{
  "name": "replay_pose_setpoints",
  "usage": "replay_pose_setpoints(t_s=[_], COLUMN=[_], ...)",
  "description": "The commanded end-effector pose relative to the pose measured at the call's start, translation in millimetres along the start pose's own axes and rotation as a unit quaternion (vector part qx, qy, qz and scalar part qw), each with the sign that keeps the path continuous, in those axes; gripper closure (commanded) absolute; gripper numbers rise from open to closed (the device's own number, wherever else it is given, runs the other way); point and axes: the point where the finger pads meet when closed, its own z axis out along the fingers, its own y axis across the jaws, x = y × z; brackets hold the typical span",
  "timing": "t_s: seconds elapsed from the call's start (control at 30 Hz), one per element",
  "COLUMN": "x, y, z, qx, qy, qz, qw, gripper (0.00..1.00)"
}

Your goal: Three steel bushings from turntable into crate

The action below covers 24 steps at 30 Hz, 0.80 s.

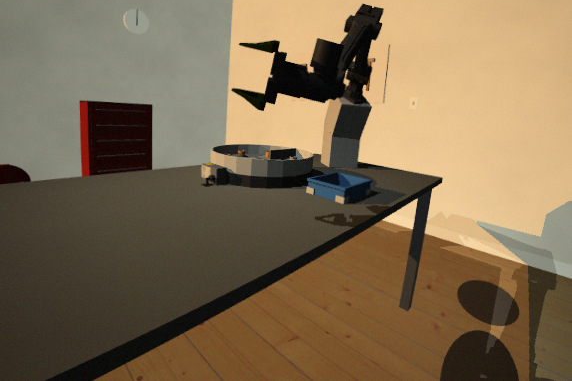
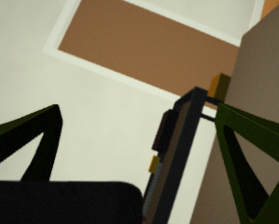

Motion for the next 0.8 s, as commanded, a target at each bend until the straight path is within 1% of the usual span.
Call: replay_pose_setpoints(t_s=[0.0, 0.53, 0.57, 0.6, 0.63, 0.67, 0.77], x=[-0.9, -0.9, 1.4, -2.7, -10.0, -12.3, -23.5], y=[10.7, 10.7, 21.2, 17.5, 17.0, 25.5, 11.8], z=[2.2, 2.2, 4.0, 7.6, 15.3, 17.9, 36.6], qx=[-0.003, -0.003, -0.007, -0.005, -0.003, -0.005, 0.004], qy=[-0.002, -0.002, -0.002, -0.003, -0.006, -0.004, 0.01], qz=[0.007, 0.007, 0.018, 0.007, -0.006, -0.008, -0.058], qw=[1.0, 1.0, 1.0, 1.0, 1.0, 1.0, 0.998], gripper=[0.0, 0.0, 0.0, 0.0, 0.0, 0.0, 0.0])
